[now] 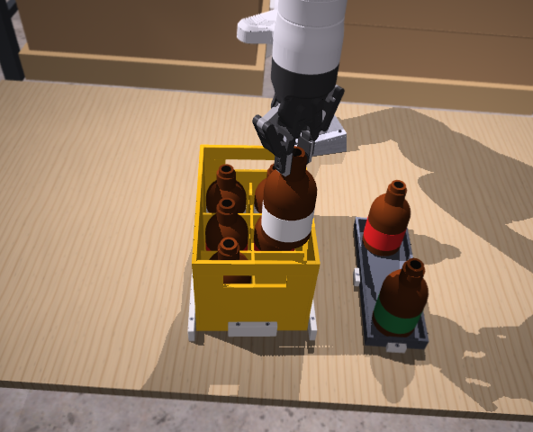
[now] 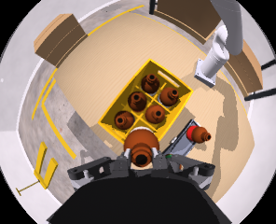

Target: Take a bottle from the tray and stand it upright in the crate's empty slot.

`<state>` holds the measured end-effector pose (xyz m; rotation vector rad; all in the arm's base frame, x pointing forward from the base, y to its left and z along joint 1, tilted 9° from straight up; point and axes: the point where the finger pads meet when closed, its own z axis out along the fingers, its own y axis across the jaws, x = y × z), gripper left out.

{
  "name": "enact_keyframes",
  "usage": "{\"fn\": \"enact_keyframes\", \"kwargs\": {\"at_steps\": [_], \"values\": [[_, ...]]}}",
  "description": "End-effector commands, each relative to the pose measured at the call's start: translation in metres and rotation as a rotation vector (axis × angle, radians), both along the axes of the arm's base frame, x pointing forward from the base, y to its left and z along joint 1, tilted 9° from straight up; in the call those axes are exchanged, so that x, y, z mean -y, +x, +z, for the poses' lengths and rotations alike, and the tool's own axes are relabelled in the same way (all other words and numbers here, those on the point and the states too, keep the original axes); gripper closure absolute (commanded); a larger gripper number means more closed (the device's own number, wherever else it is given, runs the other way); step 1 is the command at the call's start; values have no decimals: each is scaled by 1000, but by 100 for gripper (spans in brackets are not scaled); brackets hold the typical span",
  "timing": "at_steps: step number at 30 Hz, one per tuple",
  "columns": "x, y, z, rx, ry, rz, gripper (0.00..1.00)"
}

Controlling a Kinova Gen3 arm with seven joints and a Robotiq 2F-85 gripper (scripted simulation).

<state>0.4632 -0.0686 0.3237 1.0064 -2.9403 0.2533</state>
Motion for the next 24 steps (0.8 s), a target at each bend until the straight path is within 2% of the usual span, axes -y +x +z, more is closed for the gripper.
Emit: {"fn": "enact_keyframes", "kwargs": {"at_steps": [1, 24], "values": [[0, 0, 1, 2, -1, 0, 100], [2, 1, -15, 2, -1, 0, 100]]}}
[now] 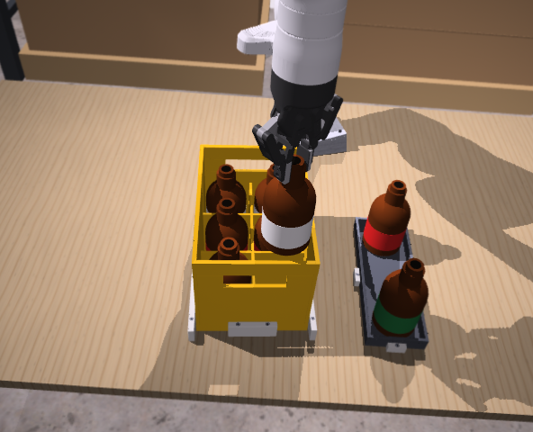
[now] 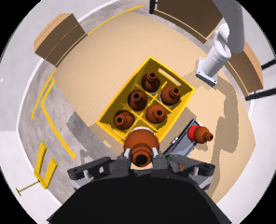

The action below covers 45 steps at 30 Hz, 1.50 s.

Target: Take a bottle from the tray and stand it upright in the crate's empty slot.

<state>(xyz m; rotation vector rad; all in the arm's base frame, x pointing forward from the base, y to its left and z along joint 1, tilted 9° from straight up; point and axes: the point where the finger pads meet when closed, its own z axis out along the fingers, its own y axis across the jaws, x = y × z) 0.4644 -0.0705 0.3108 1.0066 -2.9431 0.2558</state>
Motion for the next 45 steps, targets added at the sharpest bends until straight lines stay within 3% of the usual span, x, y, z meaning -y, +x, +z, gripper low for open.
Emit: {"fn": "enact_keyframes", "kwargs": {"at_steps": [1, 23, 45], "values": [[1, 0, -3, -2, 0, 1, 100], [4, 0, -23, -2, 0, 1, 100], [4, 0, -25, -2, 0, 1, 100]]}}
